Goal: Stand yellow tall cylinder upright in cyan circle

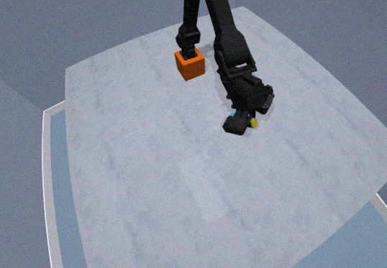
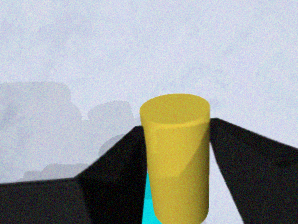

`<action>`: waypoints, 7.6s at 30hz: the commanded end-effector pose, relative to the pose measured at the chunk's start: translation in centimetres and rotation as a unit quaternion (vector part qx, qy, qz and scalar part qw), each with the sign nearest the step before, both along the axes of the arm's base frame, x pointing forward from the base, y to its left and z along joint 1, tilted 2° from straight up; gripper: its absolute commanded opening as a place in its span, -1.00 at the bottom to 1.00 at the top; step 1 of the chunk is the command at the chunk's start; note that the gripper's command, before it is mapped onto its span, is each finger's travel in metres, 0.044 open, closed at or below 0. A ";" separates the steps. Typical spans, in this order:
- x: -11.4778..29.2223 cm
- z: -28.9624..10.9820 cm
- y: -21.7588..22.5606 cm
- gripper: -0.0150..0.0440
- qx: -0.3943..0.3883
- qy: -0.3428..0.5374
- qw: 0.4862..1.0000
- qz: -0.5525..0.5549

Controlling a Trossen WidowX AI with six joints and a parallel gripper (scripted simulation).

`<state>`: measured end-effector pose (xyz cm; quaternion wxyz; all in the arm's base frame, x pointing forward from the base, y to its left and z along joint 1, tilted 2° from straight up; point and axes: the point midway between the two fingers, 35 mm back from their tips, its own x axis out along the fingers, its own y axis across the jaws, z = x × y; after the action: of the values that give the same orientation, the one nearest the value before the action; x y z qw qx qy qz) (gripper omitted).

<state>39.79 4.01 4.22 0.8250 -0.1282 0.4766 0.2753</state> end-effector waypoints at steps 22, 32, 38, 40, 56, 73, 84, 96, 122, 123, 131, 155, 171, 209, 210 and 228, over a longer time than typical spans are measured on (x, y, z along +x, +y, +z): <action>1.1 -0.8 -0.5 -0.14 0.065 -0.060 0.996 -0.021; 1.3 -0.9 -0.8 -0.14 0.088 -0.084 0.992 -0.026; 1.4 -1.0 -0.9 -0.14 0.101 -0.099 0.990 -0.028; 1.4 -1.0 -1.0 -0.14 0.106 -0.103 0.989 -0.029; 1.4 -0.9 -1.4 -0.14 0.139 -0.141 0.980 -0.031; 1.0 -0.6 -1.8 -0.14 0.172 -0.179 0.968 -0.029; 0.5 -0.4 -2.1 -0.14 0.191 -0.203 0.960 -0.026; -0.1 0.0 -2.3 -0.14 0.211 -0.229 0.950 -0.019; -2.1 1.0 -2.6 -0.14 0.246 -0.280 0.928 0.001; -2.2 1.0 -2.6 -0.14 0.247 -0.282 0.927 0.002; -3.0 1.4 -2.7 -0.14 0.256 -0.297 0.920 0.011; -5.6 2.5 -2.6 -0.14 0.277 -0.336 0.899 0.041; -7.6 3.3 -2.4 -0.14 0.286 -0.359 0.886 0.064; -8.3 0.2 -2.3 -0.14 0.274 -0.366 0.885 0.091; -8.3 -0.1 -2.3 -0.14 0.273 -0.365 0.885 0.093; -8.5 -5.1 -2.1 -0.14 0.254 -0.360 0.890 0.115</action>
<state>31.22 1.90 -0.41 0.9090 -0.0489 0.0480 0.4110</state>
